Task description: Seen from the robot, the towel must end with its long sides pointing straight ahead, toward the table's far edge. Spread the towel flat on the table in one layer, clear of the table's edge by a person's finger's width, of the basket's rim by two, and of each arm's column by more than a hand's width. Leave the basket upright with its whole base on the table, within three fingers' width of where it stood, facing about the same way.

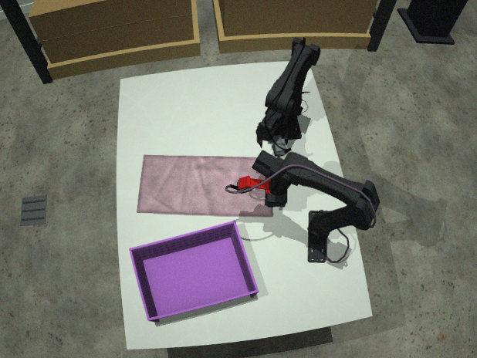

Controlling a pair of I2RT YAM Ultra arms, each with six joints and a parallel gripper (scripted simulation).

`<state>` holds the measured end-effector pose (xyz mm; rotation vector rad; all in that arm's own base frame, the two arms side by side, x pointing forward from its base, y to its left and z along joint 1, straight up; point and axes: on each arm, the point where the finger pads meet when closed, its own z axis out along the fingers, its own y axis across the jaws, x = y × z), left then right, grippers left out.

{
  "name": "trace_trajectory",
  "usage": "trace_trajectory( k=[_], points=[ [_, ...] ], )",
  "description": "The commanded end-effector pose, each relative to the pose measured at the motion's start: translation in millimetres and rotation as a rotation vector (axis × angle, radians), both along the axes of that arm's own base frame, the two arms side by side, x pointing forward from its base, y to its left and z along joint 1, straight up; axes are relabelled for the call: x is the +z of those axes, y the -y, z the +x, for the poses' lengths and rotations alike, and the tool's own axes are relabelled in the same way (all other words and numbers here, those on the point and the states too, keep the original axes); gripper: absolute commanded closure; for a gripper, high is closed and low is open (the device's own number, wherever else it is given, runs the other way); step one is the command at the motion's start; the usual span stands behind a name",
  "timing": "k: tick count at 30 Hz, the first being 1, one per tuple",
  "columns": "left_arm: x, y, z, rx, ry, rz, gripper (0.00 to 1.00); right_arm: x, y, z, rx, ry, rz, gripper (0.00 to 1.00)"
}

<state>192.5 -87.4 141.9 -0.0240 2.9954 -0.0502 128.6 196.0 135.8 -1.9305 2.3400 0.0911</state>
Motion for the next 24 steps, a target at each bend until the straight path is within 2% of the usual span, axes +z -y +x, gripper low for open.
trace_trajectory(
  k=[1,4,5,8,10,11,15,17,24],
  points=[
    [1.8,-0.5,-0.2,0.001,0.002,0.002,0.36,13.9,-7.9,5.3,0.004,0.022,0.038,0.36],
    [1.8,-0.5,-0.2,0.001,0.002,0.002,0.36,13.9,-7.9,5.3,0.004,0.022,0.038,0.36],
    [18.0,-0.7,1.1,0.001,0.025,-0.012,0.36,2.0,-1.1,0.7,0.0,0.005,0.007,0.36],
    [37.2,1.0,2.6,0.0,-0.001,0.001,0.36,2.0,-1.1,0.7,0.0,0.005,0.007,0.36],
    [45.0,-19.2,6.8,0.03,0.096,0.007,0.36,1.4,24.0,2.8,0.051,0.016,-0.047,0.36],
    [32.5,-29.9,2.1,0.042,0.087,0.029,0.36,2.4,31.9,4.8,0.079,0.022,-0.065,0.36],
    [35.1,-59.4,17.8,0.094,0.232,0.045,0.36,6.5,63.6,12.5,0.189,0.047,-0.136,0.36],
    [35.1,-59.4,17.8,0.094,0.232,0.045,0.36,6.5,63.6,12.5,0.189,0.047,-0.136,0.36],
    [37.2,-112.0,35.0,0.177,0.443,0.073,0.36,13.5,118.8,26.0,0.383,0.091,-0.259,0.36]
  ],
)
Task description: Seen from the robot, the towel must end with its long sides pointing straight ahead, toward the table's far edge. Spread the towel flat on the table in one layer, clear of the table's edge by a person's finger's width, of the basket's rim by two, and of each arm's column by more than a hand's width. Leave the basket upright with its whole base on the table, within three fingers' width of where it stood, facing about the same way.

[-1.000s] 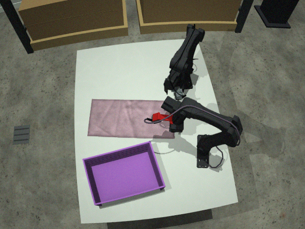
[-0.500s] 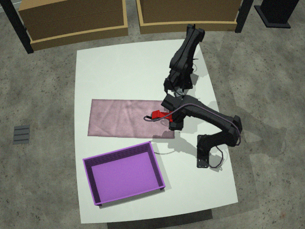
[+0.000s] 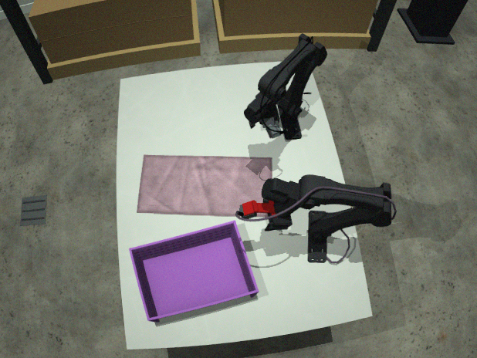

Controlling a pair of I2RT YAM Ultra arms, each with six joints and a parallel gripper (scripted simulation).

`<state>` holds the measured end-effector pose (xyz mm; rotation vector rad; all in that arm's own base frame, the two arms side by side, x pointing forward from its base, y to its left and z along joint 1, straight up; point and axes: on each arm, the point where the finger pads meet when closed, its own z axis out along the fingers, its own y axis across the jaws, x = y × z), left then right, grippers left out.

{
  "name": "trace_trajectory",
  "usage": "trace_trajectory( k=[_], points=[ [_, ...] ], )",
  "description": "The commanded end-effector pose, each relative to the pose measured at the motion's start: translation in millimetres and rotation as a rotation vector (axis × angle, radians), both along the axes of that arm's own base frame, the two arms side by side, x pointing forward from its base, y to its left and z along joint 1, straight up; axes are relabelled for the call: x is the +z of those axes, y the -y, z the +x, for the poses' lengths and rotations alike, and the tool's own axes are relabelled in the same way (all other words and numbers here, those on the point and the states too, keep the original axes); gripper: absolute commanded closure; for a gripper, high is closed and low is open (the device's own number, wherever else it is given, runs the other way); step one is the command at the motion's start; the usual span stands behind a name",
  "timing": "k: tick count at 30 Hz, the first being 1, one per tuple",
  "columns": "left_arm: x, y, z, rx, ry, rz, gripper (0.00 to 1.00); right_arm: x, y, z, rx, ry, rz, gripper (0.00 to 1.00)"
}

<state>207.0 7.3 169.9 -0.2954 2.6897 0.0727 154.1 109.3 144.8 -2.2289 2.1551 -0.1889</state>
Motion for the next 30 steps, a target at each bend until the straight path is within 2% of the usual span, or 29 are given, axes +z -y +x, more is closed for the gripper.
trace_trajectory(
  k=[1,3,6,8,11,20,25,27,30],
  points=[
    [9.6,-25.2,23.1,-0.023,0.185,0.029,0.36,5.5,39.9,2.5,0.192,0.015,-0.092,0.36],
    [10.4,-41.0,28.0,-0.021,0.19,0.032,0.36,7.4,55.5,6.4,0.246,0.026,-0.127,0.36],
    [2.4,-41.5,30.0,-0.021,0.154,0.025,0.36,11.1,76.2,18.0,0.326,0.068,-0.173,0.36],
    [12.2,-42.2,33.7,-0.021,0.179,0.03,0.36,13.2,92.2,22.0,0.38,0.08,-0.211,0.36],
    [14.6,-42.1,33.1,-0.021,0.189,0.032,0.36,13.4,97.4,23.2,0.41,0.084,-0.213,0.36],
    [12.8,-40.5,29.6,-0.021,0.179,0.033,0.36,24.6,168.7,43.3,0.65,0.125,-0.383,0.36],
    [12.8,-40.5,29.6,-0.021,0.179,0.033,0.36,29.8,208.6,54.1,0.684,0.134,-0.477,0.36],
    [12.8,-40.5,29.6,-0.021,0.179,0.033,0.36,29.8,208.6,54.1,0.662,0.128,-0.481,0.36],
    [12.8,-40.5,29.6,-0.021,0.179,0.033,0.36,32.9,232.6,60.5,0.643,0.111,-0.561,0.36]
  ],
)
